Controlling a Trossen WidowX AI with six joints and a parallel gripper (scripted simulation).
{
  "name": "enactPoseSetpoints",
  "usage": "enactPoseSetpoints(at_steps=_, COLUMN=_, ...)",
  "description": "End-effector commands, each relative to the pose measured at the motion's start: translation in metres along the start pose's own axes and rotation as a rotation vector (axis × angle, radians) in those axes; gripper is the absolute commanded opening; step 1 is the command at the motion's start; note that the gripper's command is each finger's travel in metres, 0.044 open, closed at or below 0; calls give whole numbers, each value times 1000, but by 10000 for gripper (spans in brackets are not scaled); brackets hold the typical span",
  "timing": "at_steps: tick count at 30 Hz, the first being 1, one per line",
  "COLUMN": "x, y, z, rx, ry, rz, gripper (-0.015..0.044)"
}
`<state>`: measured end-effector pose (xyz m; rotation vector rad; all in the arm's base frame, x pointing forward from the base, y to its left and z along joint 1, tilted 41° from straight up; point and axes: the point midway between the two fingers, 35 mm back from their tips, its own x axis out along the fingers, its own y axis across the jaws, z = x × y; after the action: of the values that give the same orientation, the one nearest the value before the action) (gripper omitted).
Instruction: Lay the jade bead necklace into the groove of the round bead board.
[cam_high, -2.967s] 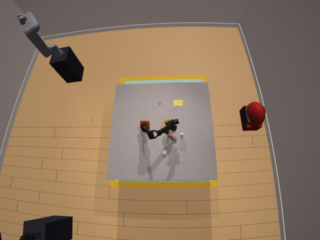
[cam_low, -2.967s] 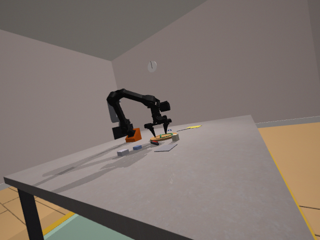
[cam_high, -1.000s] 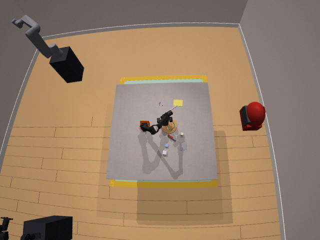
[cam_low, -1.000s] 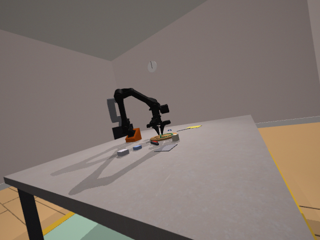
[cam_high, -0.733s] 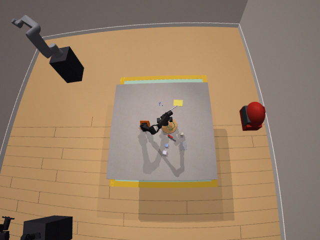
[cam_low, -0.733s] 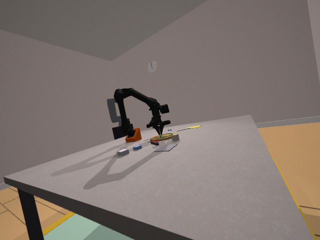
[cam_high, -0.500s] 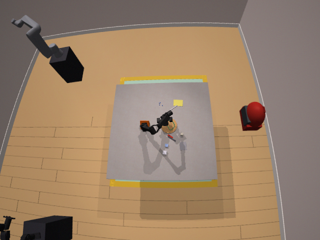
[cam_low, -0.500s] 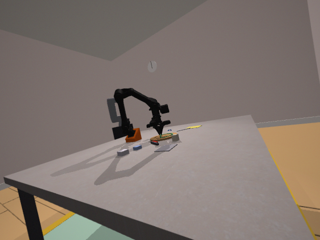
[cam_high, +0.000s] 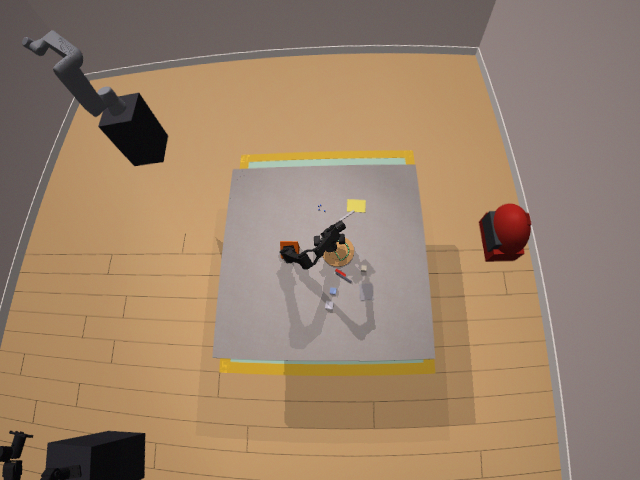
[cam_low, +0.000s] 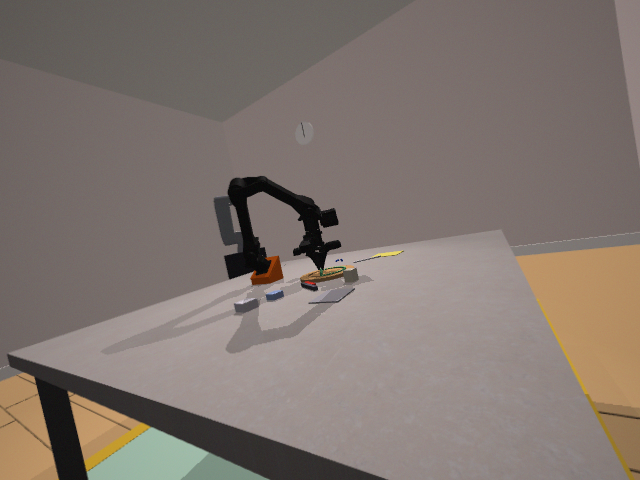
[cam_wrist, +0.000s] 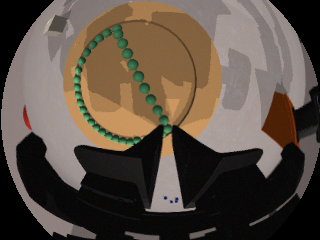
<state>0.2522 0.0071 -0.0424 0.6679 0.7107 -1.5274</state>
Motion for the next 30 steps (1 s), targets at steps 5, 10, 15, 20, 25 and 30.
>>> enactPoseSetpoints(at_steps=5, x=0, y=1, z=0, rx=2, ry=-2, rz=4, gripper=0)
enactPoseSetpoints(at_steps=10, x=-1, y=1, z=0, rx=1, ry=-2, rz=4, gripper=0)
enactPoseSetpoints(at_steps=15, x=-8, y=-1, z=1, rx=-7, ry=-7, rz=2, gripper=0)
enactPoseSetpoints(at_steps=20, x=-8, y=-1, z=1, rx=-7, ry=-7, rz=2, gripper=0)
enactPoseSetpoints(at_steps=25, x=-7, y=-2, z=0, rx=-7, ry=-7, rz=2, gripper=0)
enactPoseSetpoints(at_steps=30, x=0, y=-3, z=0, rx=-7, ry=-8, rz=2, gripper=0)
